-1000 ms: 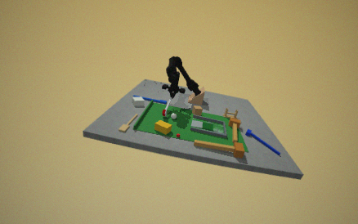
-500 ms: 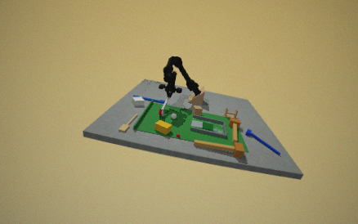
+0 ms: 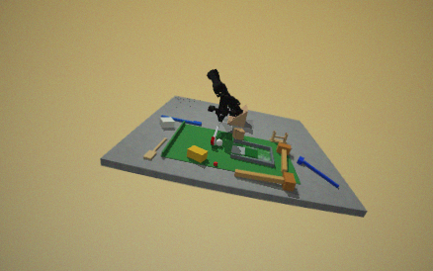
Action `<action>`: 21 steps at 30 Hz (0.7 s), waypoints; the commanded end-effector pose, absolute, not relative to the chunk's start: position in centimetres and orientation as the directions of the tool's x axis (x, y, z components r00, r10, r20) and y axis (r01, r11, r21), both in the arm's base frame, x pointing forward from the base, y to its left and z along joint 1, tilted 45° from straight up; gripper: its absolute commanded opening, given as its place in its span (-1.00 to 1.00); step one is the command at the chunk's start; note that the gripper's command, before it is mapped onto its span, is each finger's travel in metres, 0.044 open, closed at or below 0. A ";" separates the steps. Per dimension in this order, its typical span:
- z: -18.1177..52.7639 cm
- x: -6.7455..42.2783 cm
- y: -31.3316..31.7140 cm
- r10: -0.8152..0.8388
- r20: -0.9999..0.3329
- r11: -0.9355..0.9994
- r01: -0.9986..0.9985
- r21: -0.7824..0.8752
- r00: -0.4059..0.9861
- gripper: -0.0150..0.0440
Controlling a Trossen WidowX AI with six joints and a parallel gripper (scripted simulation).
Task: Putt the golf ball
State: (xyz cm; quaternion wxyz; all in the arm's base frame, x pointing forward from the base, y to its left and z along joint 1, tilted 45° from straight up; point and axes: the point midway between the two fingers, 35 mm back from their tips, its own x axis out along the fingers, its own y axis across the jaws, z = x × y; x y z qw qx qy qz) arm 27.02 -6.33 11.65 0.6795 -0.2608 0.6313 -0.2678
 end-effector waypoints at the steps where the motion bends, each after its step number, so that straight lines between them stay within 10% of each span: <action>1: 10.1 26.6 -4.7 -0.699 -0.712 0.715 0.043 -0.698 0.065 -0.49; 21: 13.6 26.2 -1.1 -0.700 -0.712 0.714 0.033 -0.699 0.060 -0.49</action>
